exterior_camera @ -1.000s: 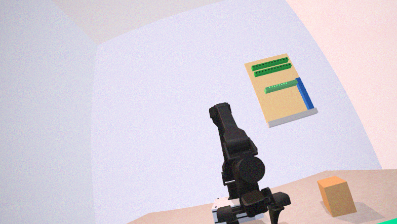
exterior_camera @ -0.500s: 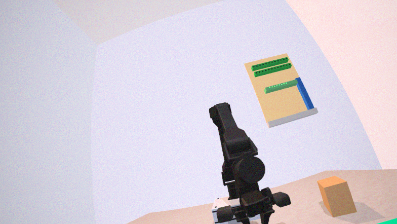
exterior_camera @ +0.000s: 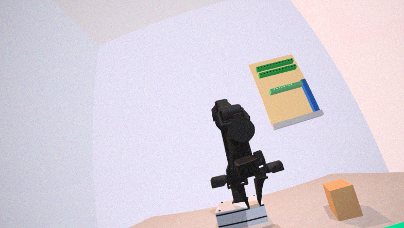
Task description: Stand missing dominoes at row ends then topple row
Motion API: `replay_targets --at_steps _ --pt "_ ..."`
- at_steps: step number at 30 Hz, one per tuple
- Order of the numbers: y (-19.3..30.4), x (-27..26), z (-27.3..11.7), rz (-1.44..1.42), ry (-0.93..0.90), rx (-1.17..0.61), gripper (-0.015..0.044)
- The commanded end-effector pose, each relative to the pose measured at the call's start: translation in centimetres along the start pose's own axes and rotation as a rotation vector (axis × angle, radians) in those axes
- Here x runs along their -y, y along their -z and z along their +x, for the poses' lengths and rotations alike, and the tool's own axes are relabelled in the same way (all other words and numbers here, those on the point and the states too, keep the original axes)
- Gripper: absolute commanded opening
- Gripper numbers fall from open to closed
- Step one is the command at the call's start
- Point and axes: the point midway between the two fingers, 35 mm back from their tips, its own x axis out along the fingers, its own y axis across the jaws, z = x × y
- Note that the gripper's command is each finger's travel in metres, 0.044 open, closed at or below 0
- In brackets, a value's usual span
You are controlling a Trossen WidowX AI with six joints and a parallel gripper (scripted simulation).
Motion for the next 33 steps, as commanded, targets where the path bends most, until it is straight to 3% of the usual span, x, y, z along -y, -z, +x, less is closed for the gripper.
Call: replay_targets --at_steps 1,10,20,33 --pt "0.2 0.3 -5.6 -0.003 -0.005 0.009 0.0107" --pt "0.1 -0.5 -6.4 -0.086 -0.006 0.010 0.0107" --pt "1.3 -11.6 -6.5 -1.299 -0.011 0.019 0.0107" --pt "1.3 -11.7 -6.5 -1.320 -0.011 0.019 0.0107"
